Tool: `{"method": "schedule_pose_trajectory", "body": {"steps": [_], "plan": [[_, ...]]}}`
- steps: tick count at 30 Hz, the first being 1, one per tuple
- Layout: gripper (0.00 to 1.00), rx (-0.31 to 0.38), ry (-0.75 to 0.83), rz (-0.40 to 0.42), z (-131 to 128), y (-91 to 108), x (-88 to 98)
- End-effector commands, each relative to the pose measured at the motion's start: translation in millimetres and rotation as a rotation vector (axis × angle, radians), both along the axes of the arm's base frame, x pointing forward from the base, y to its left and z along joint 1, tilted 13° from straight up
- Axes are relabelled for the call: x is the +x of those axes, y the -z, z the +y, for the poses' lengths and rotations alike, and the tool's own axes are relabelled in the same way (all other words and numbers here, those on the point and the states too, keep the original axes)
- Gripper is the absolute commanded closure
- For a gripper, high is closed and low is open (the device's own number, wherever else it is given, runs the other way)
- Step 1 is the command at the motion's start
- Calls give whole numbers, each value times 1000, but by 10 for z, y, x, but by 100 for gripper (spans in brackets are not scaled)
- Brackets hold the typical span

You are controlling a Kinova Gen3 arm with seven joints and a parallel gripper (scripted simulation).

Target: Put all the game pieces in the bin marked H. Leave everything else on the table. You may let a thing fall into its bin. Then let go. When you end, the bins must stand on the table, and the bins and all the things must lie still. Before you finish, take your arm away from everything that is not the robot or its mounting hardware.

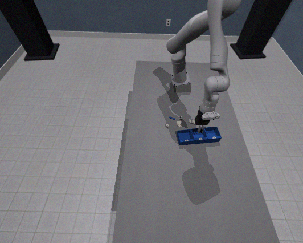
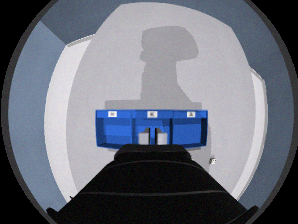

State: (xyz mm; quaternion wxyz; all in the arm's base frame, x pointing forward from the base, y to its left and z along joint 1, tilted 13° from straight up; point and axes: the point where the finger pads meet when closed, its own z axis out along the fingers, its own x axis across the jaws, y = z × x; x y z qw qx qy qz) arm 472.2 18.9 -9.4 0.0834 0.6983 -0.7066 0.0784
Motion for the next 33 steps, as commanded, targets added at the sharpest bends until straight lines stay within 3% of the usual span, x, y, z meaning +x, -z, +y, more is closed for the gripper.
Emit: {"method": "schedule_pose_trajectory", "body": {"steps": [1,14,33], "plan": [[69,1,-1,5,-29,91,-15],[69,1,-1,4,-108,427,-18],[69,-3,2,4,-123,439,-16]]}}
